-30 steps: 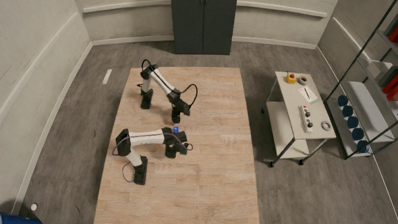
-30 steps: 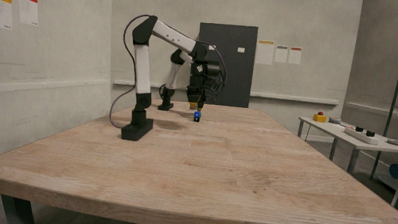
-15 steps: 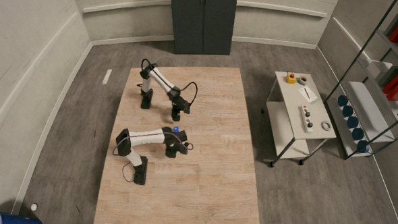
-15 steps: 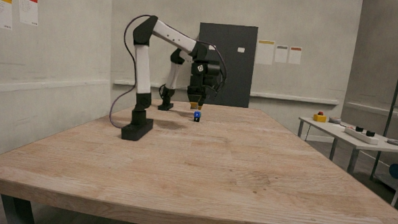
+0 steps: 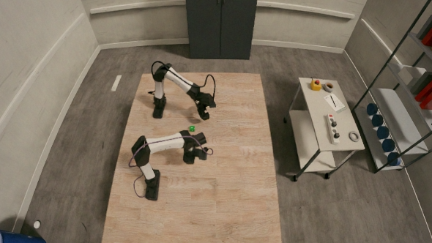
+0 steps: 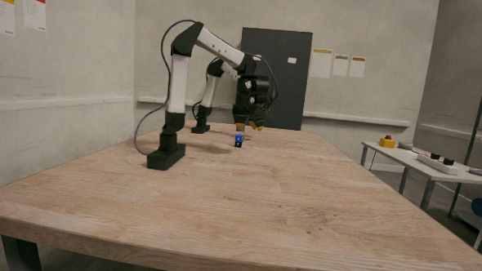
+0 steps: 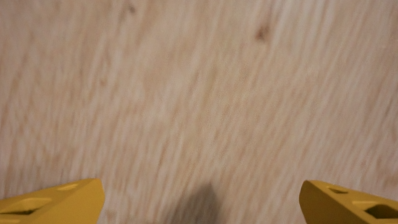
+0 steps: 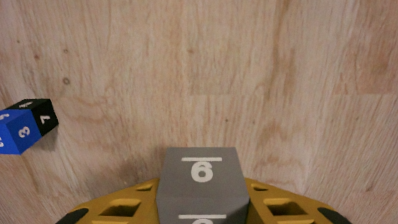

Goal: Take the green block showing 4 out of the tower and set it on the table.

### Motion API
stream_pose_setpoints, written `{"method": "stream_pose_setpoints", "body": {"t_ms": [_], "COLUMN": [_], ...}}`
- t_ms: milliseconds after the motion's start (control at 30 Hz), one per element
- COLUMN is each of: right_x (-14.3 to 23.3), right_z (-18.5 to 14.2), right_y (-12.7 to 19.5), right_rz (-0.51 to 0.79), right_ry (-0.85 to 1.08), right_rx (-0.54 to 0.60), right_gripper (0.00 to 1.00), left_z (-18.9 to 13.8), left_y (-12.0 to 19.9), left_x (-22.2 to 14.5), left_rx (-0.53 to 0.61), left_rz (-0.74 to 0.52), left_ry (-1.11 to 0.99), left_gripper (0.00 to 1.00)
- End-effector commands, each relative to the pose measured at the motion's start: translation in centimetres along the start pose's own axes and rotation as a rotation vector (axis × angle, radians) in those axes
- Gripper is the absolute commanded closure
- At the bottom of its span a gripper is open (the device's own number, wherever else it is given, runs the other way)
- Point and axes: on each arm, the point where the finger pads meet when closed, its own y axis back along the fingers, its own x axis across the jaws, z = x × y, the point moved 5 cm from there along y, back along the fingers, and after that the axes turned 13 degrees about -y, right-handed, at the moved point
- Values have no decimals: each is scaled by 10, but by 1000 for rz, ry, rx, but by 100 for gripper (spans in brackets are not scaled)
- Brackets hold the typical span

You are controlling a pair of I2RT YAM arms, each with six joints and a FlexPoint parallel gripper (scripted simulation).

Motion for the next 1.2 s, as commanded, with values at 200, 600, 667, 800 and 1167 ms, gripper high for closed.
{"method": "stream_pose_setpoints", "body": {"t_ms": [200, 600, 667, 800, 1167], "right_x": [55, 116, 127, 143, 168], "right_z": [-1, -22, -27, -37, -57], "right_y": [-8, -24, -28, -34, -46], "right_rz": [3, 5, 5, -17, -19], "right_ry": [-29, -24, -24, -25, -3], "right_rx": [-3, 7, 7, 4, 17], "right_gripper": [68, 68, 68, 68, 68], "left_z": [50, 51, 44, 29, -4], "left_y": [1, 22, 24, 36, 56], "left_x": [97, 231, 257, 297, 348], "left_rx": [-318, -600, -641, -730, -823], "left_rz": [60, 227, 271, 337, 457], "left_ry": [279, 607, 664, 765, 899], "left_gripper": [0, 0, 0, 0, 0]}}
